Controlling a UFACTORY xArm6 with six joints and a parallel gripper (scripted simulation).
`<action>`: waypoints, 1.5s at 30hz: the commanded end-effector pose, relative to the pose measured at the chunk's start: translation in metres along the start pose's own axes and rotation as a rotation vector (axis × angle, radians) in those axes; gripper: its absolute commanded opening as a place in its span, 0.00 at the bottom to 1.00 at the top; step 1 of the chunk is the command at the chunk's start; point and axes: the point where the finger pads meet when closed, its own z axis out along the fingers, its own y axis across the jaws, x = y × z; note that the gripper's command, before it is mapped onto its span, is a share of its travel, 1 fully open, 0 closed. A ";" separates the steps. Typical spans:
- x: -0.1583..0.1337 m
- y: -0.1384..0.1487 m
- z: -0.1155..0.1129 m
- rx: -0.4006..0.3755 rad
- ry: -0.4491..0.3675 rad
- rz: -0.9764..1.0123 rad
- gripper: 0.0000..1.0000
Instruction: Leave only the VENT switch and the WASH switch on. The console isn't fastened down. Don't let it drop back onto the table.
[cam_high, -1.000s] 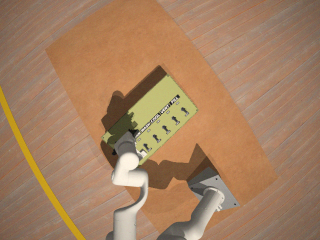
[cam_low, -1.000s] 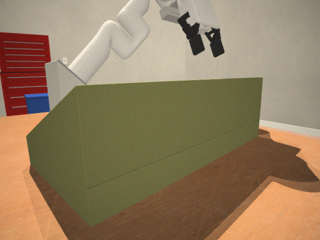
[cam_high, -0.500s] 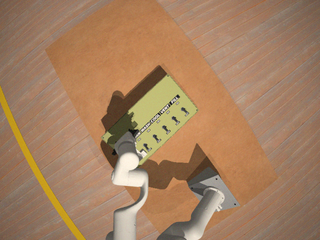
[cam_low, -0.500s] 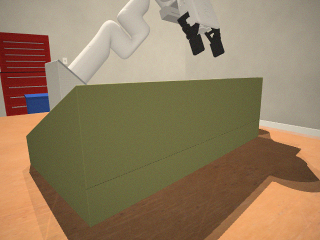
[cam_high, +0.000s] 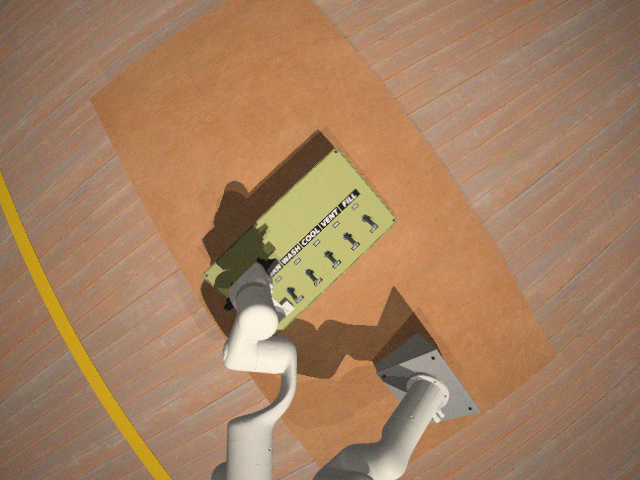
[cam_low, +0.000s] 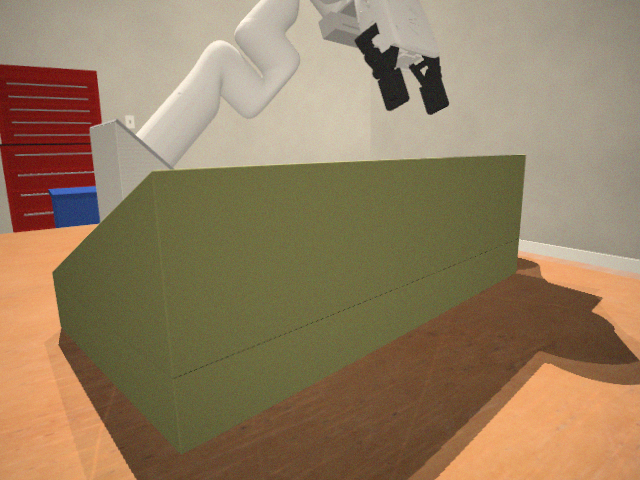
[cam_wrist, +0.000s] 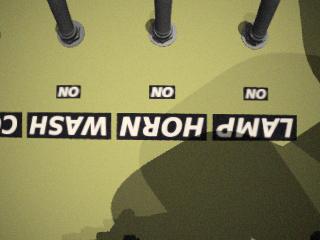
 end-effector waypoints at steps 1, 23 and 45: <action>-0.002 0.000 -0.001 0.001 -0.003 -0.001 1.00; -0.002 -0.015 -0.001 0.001 -0.003 -0.001 1.00; -0.002 -0.071 -0.001 0.001 -0.003 -0.001 1.00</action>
